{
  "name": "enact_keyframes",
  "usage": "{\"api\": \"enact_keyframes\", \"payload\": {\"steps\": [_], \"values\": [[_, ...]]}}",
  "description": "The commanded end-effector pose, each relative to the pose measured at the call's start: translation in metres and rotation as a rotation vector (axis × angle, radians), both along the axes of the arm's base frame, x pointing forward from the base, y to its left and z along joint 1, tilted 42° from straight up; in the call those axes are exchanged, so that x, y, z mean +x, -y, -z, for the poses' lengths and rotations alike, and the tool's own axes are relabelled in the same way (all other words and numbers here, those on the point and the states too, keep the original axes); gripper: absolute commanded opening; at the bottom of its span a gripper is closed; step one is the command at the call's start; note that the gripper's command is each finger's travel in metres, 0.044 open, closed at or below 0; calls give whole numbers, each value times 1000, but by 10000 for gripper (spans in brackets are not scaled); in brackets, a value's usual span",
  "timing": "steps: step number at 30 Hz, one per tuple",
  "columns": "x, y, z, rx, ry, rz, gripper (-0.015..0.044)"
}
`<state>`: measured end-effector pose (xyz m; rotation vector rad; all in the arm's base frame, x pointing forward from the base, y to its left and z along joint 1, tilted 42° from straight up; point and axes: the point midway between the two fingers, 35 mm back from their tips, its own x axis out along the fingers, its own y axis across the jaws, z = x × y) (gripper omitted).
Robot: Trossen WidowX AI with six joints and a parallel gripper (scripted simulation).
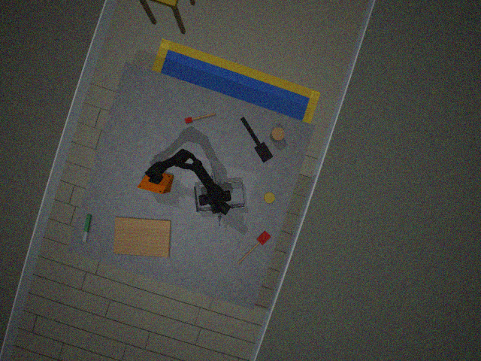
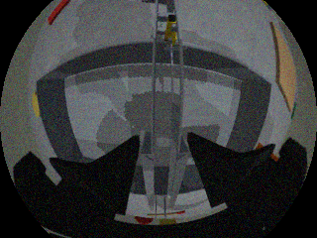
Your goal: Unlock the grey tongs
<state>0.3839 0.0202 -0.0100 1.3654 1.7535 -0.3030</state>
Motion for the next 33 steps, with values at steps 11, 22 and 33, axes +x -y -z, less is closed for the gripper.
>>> {"api": "enact_keyframes", "payload": {"steps": [11, 22, 33], "values": [[0, 0, 0, 0, 1, 0, 72], [1, 2, -2, 0, 1, 0, -119], [3, 84, -92, -2, -6, 4, -150]]}}
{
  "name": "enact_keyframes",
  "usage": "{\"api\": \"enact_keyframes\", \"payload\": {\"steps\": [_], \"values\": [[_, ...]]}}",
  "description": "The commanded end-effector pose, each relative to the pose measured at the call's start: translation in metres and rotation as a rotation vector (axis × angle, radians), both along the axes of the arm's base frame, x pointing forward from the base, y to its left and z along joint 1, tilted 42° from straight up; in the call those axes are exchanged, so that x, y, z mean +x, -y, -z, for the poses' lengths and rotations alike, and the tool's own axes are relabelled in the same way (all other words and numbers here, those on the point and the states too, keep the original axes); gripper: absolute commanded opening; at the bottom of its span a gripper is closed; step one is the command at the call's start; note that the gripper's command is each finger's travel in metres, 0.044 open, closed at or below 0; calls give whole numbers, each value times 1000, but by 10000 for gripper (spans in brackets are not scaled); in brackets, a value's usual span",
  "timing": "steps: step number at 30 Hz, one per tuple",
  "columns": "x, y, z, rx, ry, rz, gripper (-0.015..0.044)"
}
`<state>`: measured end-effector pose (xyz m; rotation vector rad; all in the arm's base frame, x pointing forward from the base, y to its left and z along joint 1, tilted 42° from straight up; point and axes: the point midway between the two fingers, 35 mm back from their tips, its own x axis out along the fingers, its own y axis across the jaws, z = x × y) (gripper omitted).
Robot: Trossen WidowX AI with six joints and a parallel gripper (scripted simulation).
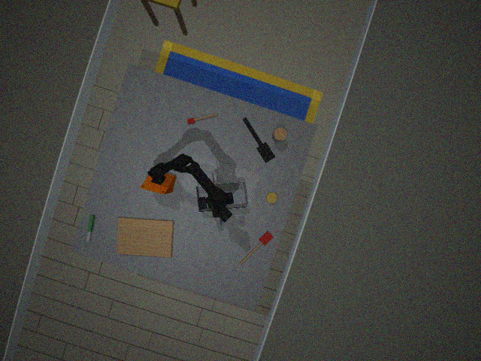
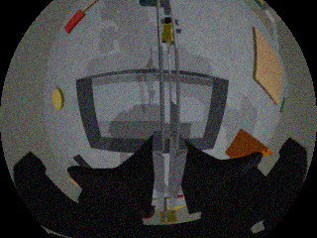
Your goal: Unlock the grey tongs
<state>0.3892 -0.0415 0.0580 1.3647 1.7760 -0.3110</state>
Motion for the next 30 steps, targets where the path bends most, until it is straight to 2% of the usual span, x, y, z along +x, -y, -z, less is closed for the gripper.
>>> {"api": "enact_keyframes", "payload": {"steps": [1, 14, 30], "values": [[-3, 24, -26, -6, 14, 10, -150], [-4, 26, -19, -4, -11, 25, -150], [-38, 134, 58, -50, -281, 351, -150]]}}
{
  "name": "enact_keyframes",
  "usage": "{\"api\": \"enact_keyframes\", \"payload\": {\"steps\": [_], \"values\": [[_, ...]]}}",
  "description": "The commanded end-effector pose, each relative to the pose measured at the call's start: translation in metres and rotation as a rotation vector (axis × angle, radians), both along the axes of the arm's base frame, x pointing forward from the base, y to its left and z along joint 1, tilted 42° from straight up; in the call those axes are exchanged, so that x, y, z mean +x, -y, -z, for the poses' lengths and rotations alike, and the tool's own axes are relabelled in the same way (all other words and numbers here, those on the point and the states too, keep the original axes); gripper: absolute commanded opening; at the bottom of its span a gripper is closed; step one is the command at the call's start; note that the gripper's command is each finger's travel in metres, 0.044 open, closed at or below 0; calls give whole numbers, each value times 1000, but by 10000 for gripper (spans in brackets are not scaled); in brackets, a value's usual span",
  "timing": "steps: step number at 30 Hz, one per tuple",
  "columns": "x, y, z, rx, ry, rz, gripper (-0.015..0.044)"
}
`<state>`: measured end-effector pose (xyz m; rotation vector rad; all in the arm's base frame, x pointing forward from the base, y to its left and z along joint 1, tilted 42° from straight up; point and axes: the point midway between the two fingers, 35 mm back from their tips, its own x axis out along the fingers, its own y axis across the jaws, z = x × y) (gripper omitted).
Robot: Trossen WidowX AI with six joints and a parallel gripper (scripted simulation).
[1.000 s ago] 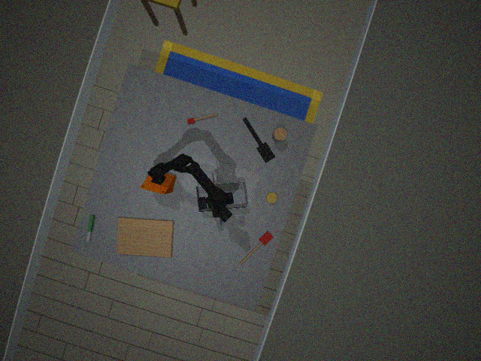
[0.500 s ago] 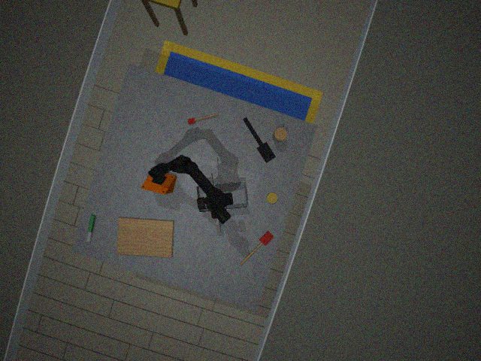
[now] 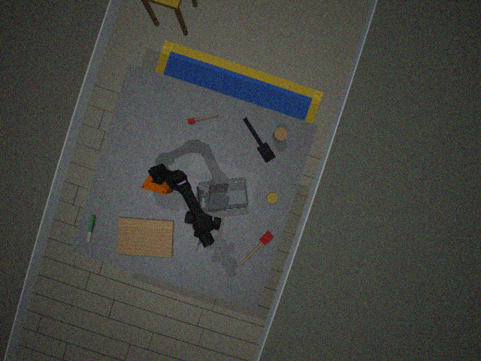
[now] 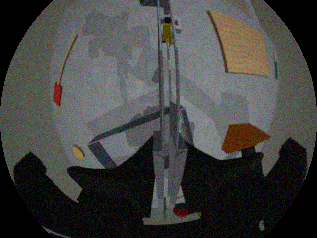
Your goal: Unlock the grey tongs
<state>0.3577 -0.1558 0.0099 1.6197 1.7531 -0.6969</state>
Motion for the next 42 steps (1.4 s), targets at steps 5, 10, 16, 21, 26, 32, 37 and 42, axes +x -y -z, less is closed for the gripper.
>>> {"api": "enact_keyframes", "payload": {"steps": [5, 10, 16, 21, 26, 32, 37, 42], "values": [[-27, 51, 36, -23, -120, 157, -150], [-52, 80, 62, -25, -209, 261, -150], [-86, 108, 92, -19, -320, 382, -150], [-93, 114, 96, -20, -341, 406, -150], [-118, 131, 103, -33, -401, 483, -150], [-160, 153, 113, -45, -497, 601, -150], [-196, 168, 121, -56, -581, 700, -150], [-233, 180, 129, -63, -665, 797, -150]]}}
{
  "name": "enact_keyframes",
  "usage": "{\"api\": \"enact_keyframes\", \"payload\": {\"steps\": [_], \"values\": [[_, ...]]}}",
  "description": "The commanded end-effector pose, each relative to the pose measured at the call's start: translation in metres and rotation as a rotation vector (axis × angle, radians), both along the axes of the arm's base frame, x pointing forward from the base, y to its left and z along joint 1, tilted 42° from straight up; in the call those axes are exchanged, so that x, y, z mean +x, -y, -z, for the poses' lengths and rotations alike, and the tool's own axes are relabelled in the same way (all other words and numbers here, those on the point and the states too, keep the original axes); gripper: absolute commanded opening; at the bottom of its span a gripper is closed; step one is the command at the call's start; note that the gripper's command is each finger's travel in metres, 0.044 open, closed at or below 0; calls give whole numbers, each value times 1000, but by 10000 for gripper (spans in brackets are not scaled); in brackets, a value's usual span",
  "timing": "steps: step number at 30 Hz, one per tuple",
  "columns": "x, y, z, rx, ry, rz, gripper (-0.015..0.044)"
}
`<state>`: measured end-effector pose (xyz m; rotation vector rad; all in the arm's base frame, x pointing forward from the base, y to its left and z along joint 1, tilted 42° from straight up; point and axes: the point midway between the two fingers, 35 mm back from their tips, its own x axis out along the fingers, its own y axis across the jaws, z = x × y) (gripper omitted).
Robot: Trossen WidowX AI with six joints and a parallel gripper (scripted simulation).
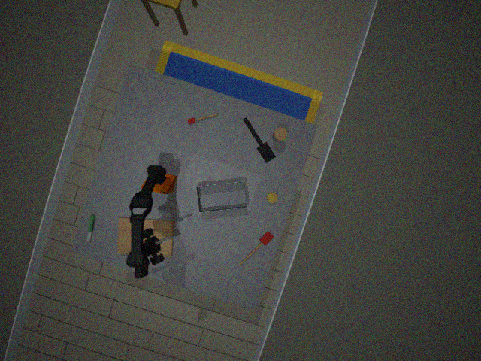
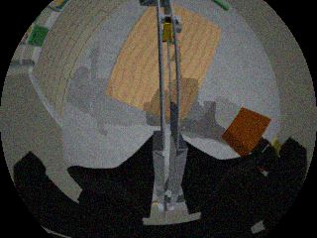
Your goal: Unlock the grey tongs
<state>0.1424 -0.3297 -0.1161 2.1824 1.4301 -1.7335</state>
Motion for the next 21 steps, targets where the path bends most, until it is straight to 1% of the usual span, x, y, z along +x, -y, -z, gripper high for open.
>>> {"api": "enact_keyframes", "payload": {"steps": [1, 15, 21], "values": [[-25, 8, 4, -8, -58, 66, -150], [-131, 17, 23, -3, -291, 333, -150], [-136, 17, 23, -2, -302, 345, -150]]}}
